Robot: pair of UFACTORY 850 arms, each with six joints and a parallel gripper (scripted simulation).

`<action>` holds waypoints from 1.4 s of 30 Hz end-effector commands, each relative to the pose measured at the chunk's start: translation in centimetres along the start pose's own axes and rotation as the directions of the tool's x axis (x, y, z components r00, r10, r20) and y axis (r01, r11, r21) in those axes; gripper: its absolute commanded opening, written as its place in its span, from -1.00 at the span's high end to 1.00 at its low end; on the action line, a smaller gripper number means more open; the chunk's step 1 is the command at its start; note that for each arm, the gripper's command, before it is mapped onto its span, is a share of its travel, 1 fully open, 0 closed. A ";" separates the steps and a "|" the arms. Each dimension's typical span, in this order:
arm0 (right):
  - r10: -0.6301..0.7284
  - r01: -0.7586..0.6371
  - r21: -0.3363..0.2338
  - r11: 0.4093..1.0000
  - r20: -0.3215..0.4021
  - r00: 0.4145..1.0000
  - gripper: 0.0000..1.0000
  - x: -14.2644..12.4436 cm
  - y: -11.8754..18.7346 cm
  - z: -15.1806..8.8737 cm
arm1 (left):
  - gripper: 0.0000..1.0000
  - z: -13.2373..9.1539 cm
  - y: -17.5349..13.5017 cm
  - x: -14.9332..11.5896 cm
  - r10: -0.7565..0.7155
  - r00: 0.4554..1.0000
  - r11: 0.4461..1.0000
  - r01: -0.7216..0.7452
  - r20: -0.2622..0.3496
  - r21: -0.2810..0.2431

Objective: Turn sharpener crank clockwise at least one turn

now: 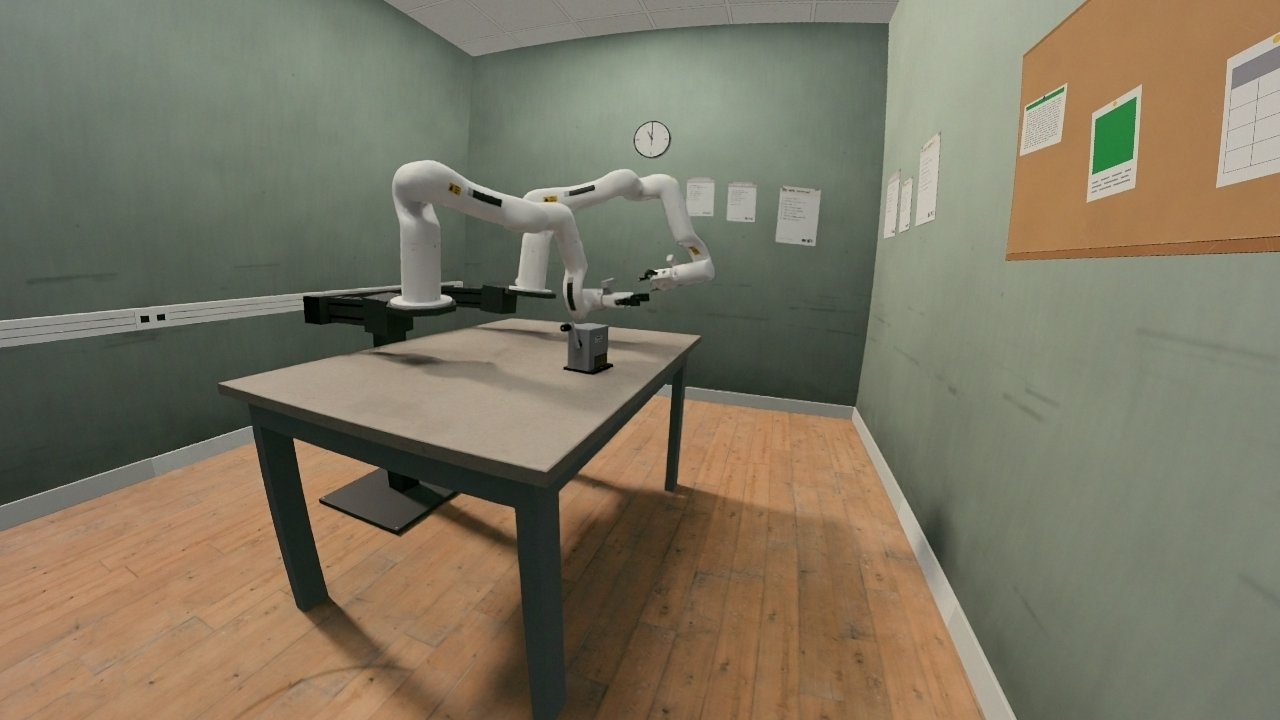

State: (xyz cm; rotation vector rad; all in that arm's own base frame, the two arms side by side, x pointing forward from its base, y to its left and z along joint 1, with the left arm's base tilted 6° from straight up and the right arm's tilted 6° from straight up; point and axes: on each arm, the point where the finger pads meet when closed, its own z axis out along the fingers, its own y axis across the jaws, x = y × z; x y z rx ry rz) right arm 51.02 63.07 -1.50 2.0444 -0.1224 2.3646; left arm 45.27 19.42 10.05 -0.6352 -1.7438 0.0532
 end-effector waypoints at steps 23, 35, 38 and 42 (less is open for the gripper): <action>0.001 -0.001 -0.002 1.000 -0.001 1.000 -1.00 0.2 0.0 0.1 | -1.00 -0.1 0.0 0.1 -0.001 1.000 1.000 0.001 0.001 -0.001; -0.016 0.017 -0.034 0.999 0.005 1.000 -1.00 0.6 0.9 1.6 | -1.00 -0.1 0.0 0.1 -0.001 1.000 1.000 0.001 0.001 -0.001; -0.028 0.028 -0.055 0.998 0.009 1.000 -1.00 0.8 1.5 2.6 | -1.00 -0.1 0.0 0.1 -0.001 1.000 1.000 0.001 0.001 -0.001; -0.048 0.049 -0.093 0.994 0.019 0.999 -1.00 1.4 2.7 4.4 | -1.00 -0.1 0.0 0.1 -0.001 1.000 1.000 0.001 0.001 -0.001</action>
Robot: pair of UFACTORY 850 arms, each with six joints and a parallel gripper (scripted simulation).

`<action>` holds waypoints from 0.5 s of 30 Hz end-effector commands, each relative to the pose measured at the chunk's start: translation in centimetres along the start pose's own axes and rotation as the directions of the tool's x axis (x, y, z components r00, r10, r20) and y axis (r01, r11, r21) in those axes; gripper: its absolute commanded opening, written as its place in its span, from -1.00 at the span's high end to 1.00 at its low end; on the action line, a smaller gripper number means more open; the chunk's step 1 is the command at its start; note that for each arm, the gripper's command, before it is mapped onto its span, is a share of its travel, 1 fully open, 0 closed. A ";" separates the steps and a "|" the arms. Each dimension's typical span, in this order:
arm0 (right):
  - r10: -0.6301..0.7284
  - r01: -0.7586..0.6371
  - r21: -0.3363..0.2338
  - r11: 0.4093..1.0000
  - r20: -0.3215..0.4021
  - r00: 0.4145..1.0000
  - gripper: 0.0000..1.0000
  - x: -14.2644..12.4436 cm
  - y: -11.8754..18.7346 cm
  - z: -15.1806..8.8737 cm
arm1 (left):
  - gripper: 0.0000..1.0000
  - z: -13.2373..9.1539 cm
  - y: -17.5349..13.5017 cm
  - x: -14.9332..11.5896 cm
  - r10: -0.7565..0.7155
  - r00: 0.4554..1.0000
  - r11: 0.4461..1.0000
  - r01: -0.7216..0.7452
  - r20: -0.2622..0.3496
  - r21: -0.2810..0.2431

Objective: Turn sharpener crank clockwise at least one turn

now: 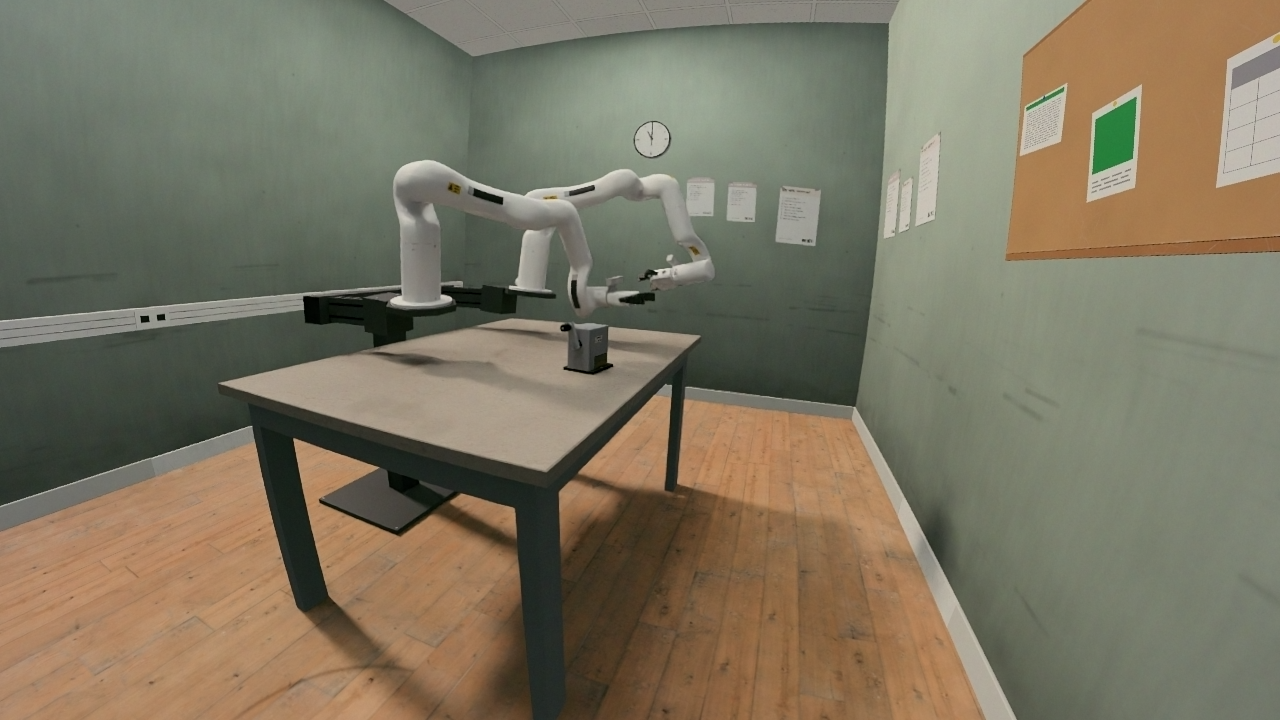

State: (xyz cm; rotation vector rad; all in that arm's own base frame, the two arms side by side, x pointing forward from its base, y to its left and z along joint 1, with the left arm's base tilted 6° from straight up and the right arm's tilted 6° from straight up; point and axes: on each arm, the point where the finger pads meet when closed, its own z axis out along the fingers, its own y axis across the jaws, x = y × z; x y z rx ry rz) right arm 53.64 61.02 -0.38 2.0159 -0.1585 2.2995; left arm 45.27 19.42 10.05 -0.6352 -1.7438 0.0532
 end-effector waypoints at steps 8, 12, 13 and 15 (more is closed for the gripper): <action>-0.064 0.068 -0.128 0.989 0.034 0.997 -1.00 1.8 3.9 6.0 | -1.00 -0.1 0.0 0.1 -0.001 1.000 1.000 0.001 0.001 -0.001; -0.090 0.098 -0.180 0.979 0.054 0.995 -1.00 2.6 5.7 8.5 | -1.00 -0.1 0.0 0.1 -0.001 1.000 1.000 0.001 0.001 -0.001; -0.098 0.109 -0.199 0.974 0.062 0.993 -1.00 2.9 6.5 9.3 | -1.00 -0.1 0.0 0.1 -0.001 1.000 1.000 0.001 0.001 -0.001; -0.116 0.132 -0.238 0.962 0.080 0.990 -1.00 3.5 8.0 11.1 | -1.00 -0.1 0.0 0.1 -0.001 1.000 1.000 0.001 0.001 -0.001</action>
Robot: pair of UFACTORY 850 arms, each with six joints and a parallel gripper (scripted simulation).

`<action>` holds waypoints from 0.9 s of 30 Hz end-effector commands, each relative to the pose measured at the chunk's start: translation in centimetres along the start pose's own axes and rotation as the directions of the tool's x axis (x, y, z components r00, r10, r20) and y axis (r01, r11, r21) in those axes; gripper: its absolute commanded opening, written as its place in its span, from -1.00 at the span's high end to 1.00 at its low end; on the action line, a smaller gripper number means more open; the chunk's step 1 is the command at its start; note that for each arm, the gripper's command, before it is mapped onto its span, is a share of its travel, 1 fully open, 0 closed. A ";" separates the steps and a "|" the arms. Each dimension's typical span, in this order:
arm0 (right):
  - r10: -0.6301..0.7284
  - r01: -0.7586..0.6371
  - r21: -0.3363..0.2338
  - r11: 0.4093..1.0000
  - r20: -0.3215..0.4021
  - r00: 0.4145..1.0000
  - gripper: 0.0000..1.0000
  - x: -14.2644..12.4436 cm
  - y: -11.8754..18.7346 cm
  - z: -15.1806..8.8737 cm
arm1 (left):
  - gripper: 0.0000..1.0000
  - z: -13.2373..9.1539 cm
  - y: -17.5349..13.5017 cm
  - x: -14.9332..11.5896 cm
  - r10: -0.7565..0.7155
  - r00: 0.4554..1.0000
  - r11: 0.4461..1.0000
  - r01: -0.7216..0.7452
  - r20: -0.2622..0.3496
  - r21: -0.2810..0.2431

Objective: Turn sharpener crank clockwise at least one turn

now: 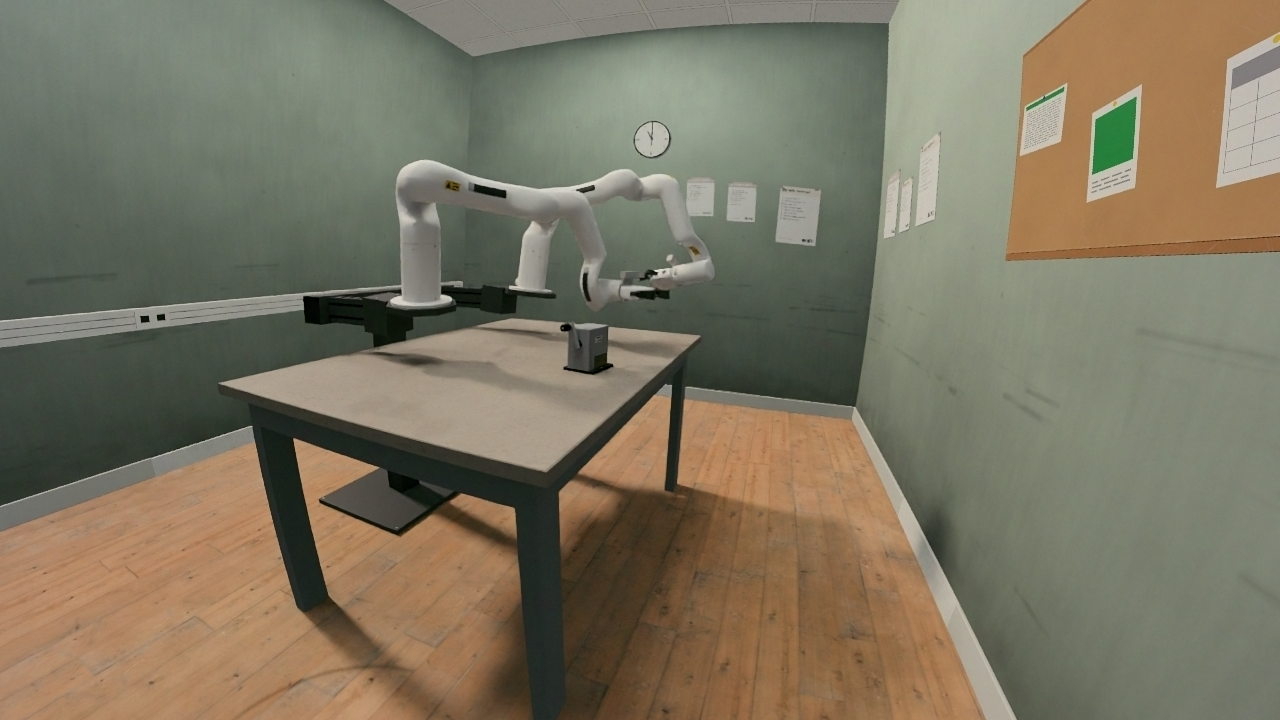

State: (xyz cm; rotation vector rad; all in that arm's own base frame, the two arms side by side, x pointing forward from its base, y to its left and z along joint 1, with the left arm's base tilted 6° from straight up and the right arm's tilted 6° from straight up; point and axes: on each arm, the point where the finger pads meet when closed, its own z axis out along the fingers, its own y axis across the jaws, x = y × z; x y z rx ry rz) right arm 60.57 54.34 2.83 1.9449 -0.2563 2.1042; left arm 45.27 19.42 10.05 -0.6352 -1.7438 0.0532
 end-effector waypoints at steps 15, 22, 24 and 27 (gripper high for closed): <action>-0.150 0.221 -0.370 0.902 0.209 0.966 -1.00 5.6 15.0 18.1 | -1.00 -0.1 0.0 0.1 -0.001 1.000 1.000 0.001 0.001 -0.001; -0.158 0.346 -0.513 0.786 0.375 0.914 -1.00 7.8 22.9 23.5 | -1.00 -0.1 0.0 0.1 -0.001 1.000 1.000 0.001 0.001 -0.001; -0.146 0.383 -0.545 0.746 0.427 0.892 -1.00 8.4 25.2 24.8 | -1.00 -0.1 0.0 0.1 -0.001 1.000 1.000 0.001 0.001 -0.001; -0.128 0.420 -0.572 0.705 0.479 0.868 -1.00 9.0 27.6 25.9 | -1.00 -0.1 0.0 0.1 -0.001 1.000 1.000 0.001 0.001 -0.001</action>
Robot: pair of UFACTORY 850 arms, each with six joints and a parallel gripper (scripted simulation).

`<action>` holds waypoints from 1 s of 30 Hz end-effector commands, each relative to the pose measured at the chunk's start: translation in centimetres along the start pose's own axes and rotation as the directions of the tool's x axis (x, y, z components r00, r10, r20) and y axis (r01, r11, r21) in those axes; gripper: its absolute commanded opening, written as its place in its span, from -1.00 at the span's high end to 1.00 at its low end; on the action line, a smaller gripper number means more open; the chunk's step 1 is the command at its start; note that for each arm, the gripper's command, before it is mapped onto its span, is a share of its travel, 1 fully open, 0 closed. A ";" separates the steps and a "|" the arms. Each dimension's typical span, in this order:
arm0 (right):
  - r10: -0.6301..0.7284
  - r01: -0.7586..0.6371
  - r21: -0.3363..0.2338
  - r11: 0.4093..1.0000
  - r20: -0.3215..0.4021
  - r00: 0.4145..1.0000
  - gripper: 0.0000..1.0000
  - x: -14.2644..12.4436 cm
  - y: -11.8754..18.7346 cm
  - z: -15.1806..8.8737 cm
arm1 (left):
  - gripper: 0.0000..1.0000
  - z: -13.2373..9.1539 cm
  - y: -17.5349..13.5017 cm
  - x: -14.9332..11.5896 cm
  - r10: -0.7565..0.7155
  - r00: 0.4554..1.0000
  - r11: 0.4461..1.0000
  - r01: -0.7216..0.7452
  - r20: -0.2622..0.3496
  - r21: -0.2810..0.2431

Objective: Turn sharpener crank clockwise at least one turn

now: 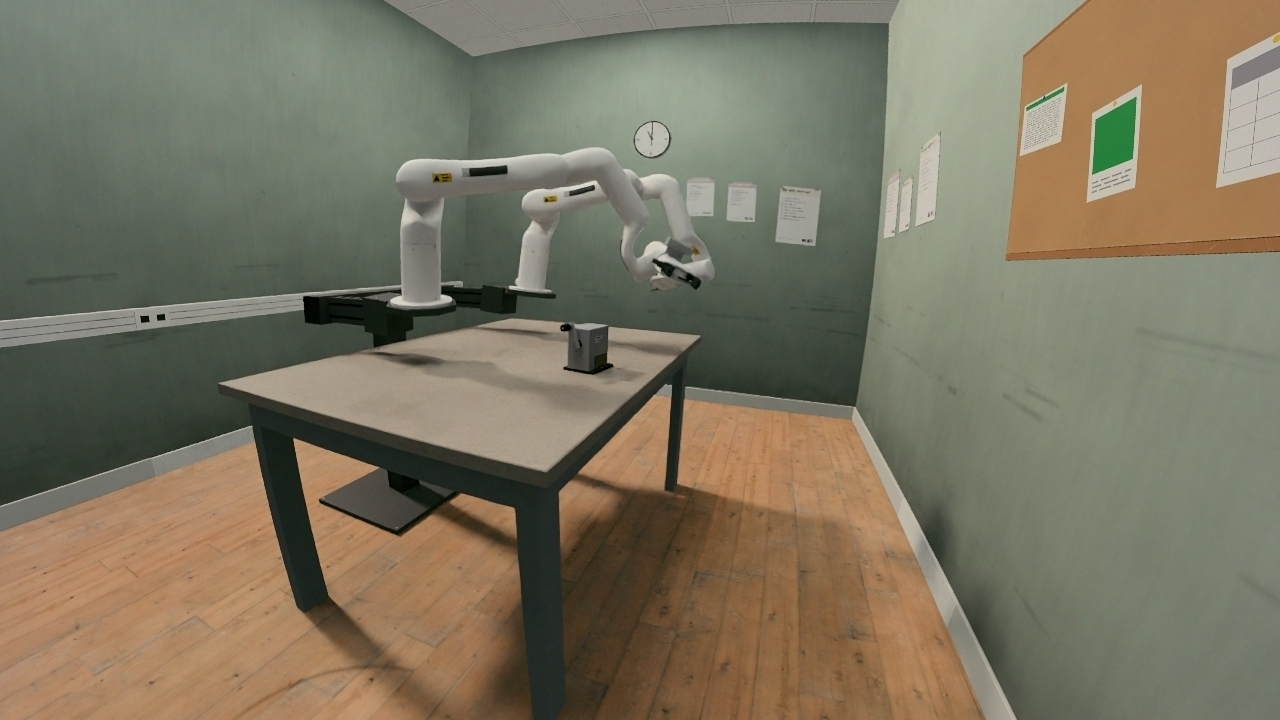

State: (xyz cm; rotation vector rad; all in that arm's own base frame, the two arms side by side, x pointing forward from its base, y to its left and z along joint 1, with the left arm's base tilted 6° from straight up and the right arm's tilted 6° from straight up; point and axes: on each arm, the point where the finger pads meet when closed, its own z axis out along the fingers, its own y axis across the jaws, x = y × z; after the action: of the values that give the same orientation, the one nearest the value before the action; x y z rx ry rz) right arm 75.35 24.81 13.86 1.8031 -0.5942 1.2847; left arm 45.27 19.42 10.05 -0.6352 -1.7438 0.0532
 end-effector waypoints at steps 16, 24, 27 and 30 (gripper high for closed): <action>-0.072 0.186 -0.281 0.942 0.372 0.925 -1.00 5.9 16.7 20.1 | -1.00 -0.1 0.0 0.1 -0.001 1.000 1.000 0.001 0.001 -0.001; -0.040 0.258 -0.335 0.906 0.539 0.841 -1.00 6.9 25.1 26.0 | -1.00 -0.1 0.0 0.1 -0.001 1.000 1.000 0.001 0.001 -0.001; -0.019 0.282 -0.347 0.894 0.601 0.799 -1.00 7.2 28.8 28.1 | -1.00 -0.1 0.0 0.1 -0.001 1.000 1.000 0.001 0.001 -0.001; -0.006 0.293 -0.351 0.889 0.631 0.776 -1.00 7.4 32.6 30.1 | -1.00 -0.1 0.0 0.1 -0.001 1.000 1.000 0.001 0.001 -0.001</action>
State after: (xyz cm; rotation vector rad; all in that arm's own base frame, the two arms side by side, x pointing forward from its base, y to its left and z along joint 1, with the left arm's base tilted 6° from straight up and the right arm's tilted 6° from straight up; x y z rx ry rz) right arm 71.62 -12.69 26.13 1.8038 -0.9437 0.4401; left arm 45.27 19.42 10.05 -0.6352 -1.7438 0.0532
